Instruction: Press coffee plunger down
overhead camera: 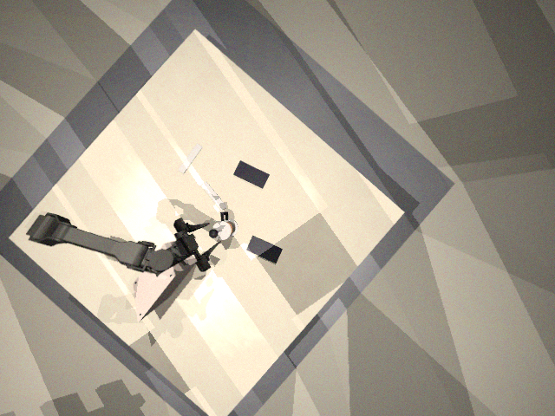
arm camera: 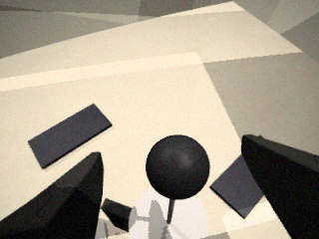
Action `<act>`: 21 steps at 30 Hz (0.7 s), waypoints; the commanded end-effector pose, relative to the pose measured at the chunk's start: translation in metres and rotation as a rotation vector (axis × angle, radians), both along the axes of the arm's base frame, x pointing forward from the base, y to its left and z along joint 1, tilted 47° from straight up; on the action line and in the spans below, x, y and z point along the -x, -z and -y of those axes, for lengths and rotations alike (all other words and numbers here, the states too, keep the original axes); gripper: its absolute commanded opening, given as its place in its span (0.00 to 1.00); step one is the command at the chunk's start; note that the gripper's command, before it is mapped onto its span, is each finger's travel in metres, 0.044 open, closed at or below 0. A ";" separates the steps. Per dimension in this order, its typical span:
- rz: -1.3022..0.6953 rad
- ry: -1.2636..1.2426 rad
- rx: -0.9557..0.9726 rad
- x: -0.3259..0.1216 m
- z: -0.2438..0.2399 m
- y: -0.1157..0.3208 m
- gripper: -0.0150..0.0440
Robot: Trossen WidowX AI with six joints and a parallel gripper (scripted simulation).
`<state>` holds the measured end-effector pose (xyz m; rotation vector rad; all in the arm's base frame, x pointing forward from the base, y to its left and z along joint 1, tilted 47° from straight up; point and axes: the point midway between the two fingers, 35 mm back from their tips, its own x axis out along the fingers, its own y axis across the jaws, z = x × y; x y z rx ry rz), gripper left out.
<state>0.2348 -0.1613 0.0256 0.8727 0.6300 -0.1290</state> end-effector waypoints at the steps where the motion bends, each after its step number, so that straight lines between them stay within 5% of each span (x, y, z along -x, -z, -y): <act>1: -0.007 0.006 -0.006 0.000 -0.001 0.002 0.69; 6: -0.007 0.006 -0.006 0.000 -0.001 0.002 0.47; 21: -0.008 0.005 -0.005 -0.001 -0.003 0.007 0.47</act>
